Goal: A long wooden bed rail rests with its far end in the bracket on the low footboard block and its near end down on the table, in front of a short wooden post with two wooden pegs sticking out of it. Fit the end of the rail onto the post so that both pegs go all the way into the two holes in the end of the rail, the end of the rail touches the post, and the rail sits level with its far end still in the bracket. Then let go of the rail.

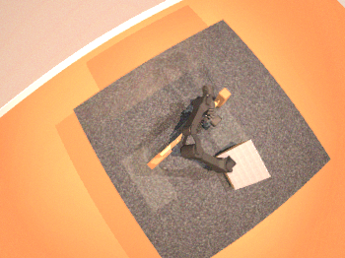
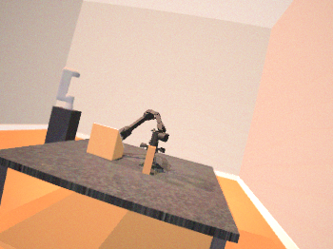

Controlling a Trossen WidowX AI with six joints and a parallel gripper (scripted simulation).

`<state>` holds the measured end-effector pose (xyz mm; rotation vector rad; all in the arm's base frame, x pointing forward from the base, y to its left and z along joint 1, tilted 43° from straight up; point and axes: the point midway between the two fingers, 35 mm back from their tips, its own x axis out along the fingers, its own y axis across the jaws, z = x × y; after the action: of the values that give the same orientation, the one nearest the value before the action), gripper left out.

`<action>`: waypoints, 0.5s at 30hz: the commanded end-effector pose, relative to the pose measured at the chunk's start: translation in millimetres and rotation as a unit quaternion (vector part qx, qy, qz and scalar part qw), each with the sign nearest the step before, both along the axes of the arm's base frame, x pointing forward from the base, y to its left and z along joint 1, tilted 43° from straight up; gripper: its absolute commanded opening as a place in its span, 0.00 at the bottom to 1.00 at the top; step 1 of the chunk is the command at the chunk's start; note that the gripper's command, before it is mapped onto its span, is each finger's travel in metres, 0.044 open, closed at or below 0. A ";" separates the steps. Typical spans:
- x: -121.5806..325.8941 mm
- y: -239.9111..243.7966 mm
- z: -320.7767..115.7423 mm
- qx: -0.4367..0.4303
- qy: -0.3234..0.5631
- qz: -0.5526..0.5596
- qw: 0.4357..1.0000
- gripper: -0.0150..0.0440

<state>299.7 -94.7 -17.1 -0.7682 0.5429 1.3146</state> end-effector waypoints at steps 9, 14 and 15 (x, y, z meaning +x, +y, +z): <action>1.1 -7.3 -1.2 -0.003 -0.004 -0.003 1.000 0.25; 1.2 -8.3 -2.2 -0.003 -0.004 -0.003 1.000 0.25; 1.2 -8.5 -2.3 -0.003 -0.004 -0.003 1.000 0.25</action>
<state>299.8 -97.8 -19.7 -0.7677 0.5428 1.3145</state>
